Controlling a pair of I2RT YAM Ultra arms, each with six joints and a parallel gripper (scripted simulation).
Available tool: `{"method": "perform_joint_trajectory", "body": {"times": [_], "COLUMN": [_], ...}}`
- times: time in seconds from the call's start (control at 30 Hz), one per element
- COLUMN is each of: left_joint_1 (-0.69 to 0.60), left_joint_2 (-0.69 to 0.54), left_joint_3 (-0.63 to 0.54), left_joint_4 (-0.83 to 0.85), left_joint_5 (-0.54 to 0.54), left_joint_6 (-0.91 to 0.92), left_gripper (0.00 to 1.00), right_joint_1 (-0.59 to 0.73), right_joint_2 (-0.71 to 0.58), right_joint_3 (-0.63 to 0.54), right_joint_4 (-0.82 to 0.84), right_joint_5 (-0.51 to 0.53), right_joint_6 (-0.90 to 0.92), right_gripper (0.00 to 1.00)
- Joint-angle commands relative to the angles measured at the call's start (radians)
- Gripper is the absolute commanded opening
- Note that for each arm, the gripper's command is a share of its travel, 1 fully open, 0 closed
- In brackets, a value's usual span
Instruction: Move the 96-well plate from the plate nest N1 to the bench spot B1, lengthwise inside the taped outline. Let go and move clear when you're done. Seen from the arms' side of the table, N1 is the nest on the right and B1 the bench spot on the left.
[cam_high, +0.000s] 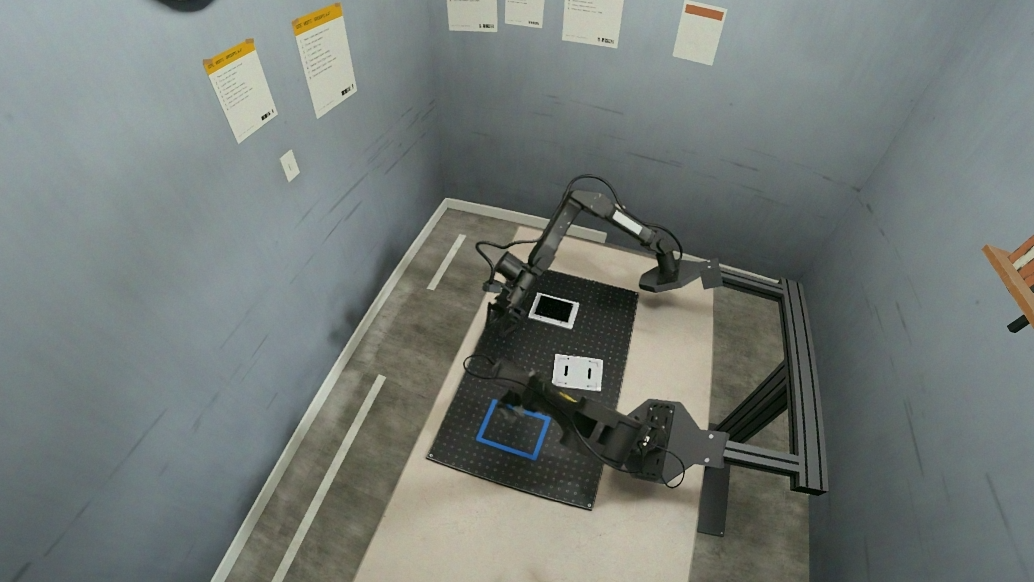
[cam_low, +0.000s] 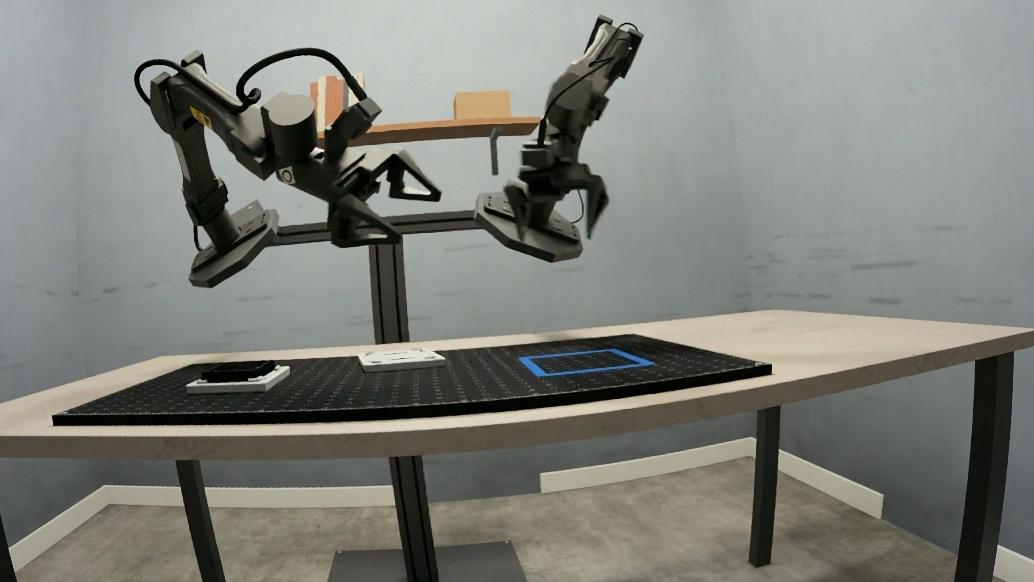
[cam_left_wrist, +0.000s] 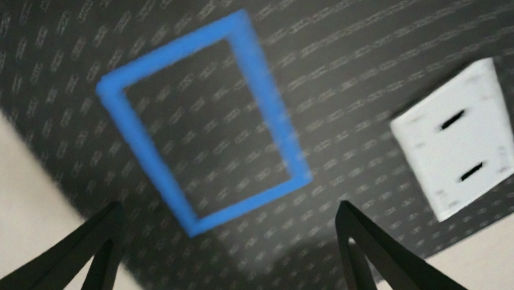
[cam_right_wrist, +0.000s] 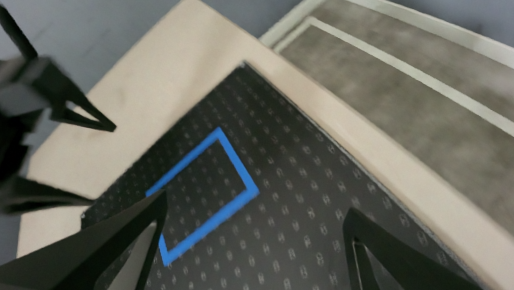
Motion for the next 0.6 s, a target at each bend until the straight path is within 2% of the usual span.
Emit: {"method": "perform_joint_trajectory", "body": {"times": [0.0,0.3,0.37,0.57], "left_joint_1": [-0.151,-0.603,-0.603,-0.91], "left_joint_2": [0.035,0.137,0.137,0.206], "left_joint_3": [-0.047,-0.148,-0.148,-0.212], "left_joint_4": [0.158,0.427,0.427,0.603], "left_joint_5": [-0.097,-0.279,-0.279,-0.393], "left_joint_6": [-0.02,-0.046,-0.046,-0.058], "left_gripper": [1.0,1.0,1.0,1.0], "right_joint_1": [0.011,-0.027,-0.027,-0.077], "right_joint_2": [-0.114,-0.353,-0.353,-0.473], "right_joint_3": [-0.145,-0.618,-0.618,-0.917], "right_joint_4": [0.119,0.313,0.313,0.47], "right_joint_5": [0.103,0.376,0.376,0.582], "right_joint_6": [0.02,0.067,0.067,0.097], "right_gripper": [1.0,1.0,1.0,1.0]}}
